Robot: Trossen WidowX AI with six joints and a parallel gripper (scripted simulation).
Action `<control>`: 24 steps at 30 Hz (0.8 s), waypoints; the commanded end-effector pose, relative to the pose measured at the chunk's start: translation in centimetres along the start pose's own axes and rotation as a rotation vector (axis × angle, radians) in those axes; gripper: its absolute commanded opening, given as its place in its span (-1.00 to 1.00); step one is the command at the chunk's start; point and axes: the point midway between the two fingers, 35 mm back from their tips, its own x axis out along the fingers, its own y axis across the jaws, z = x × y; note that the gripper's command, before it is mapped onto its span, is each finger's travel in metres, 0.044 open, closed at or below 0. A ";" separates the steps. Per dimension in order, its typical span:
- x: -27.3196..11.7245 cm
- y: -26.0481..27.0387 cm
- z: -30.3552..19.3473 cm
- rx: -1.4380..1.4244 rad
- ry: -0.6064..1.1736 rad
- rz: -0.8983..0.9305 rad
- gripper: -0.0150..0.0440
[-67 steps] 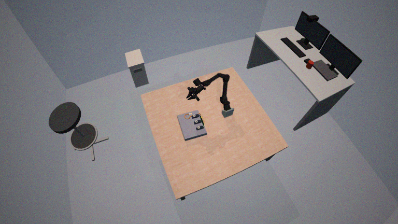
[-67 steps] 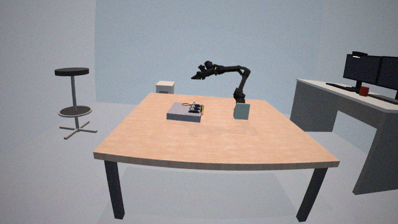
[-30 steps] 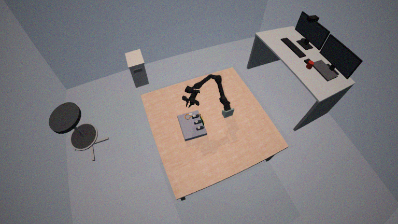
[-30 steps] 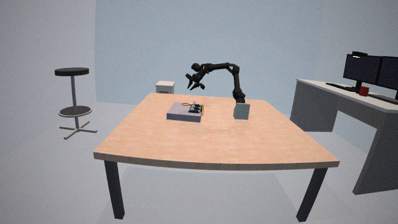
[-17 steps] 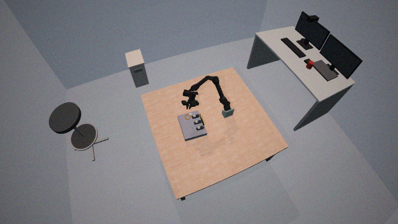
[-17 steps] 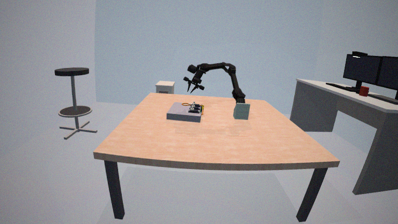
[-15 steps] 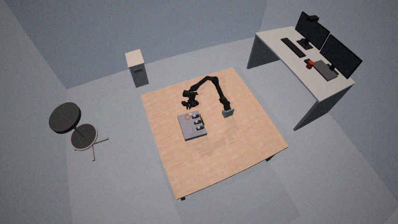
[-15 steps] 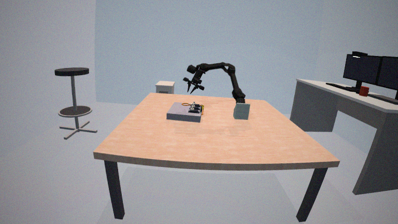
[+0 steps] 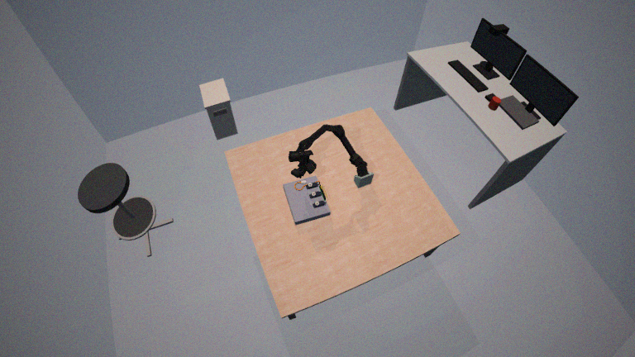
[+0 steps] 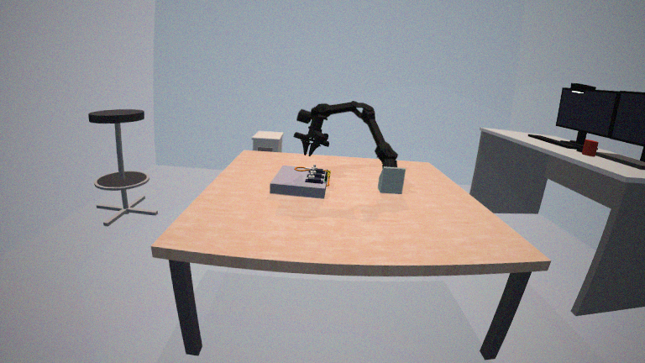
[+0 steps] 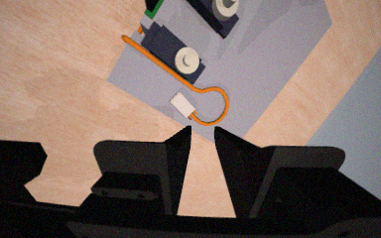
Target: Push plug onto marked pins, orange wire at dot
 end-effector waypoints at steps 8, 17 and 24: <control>1.2 0.1 0.3 -0.358 -0.020 0.137 -0.10; 2.2 0.2 0.6 -0.647 -0.062 0.242 -0.10; 2.4 0.2 0.6 -0.728 -0.077 0.270 -0.10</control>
